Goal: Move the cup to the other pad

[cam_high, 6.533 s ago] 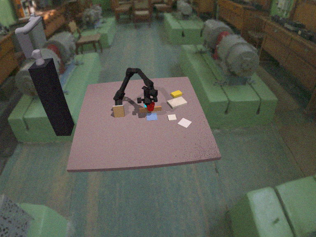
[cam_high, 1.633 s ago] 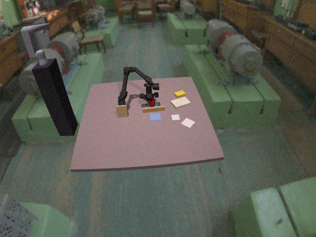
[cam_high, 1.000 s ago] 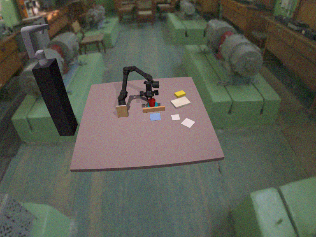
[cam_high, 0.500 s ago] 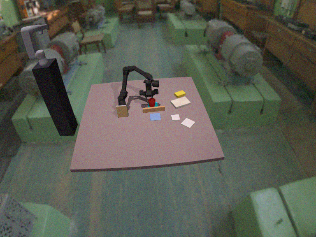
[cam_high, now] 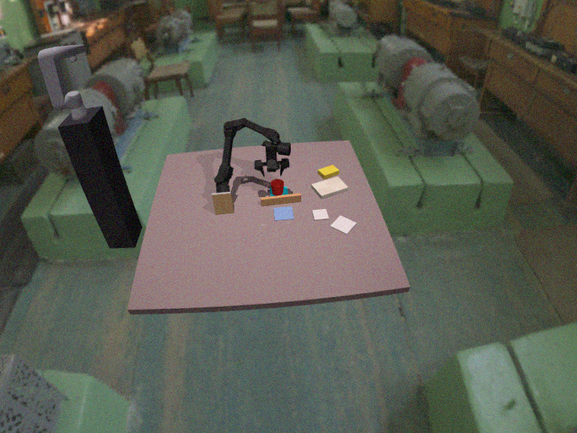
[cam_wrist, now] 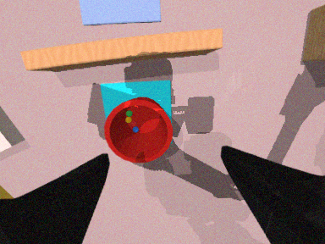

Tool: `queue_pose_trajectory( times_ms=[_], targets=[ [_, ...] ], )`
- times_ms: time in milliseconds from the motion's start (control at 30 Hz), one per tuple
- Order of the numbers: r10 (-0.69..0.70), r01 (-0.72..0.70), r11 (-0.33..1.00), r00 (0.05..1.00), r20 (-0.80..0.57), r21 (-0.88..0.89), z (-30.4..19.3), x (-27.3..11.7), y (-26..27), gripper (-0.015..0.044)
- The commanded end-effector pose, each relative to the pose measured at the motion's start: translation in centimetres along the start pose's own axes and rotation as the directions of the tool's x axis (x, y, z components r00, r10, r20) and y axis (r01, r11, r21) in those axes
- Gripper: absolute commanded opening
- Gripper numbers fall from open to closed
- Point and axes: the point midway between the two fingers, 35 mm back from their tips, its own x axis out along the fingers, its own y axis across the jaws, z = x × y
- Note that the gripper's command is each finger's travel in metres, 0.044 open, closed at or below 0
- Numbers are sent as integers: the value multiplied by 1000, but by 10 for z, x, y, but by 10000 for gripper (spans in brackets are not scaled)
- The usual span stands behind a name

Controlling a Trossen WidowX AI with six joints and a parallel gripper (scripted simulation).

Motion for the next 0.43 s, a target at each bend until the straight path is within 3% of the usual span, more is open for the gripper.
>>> queue_pose_trajectory(
  times_ms=[0,400],
  targets=[
    [3,-3,1000,1000,5,-4,1,-15,1,440],
    [4,-4,1000,1000,1,-1,0,-29,0,440]
  ],
)
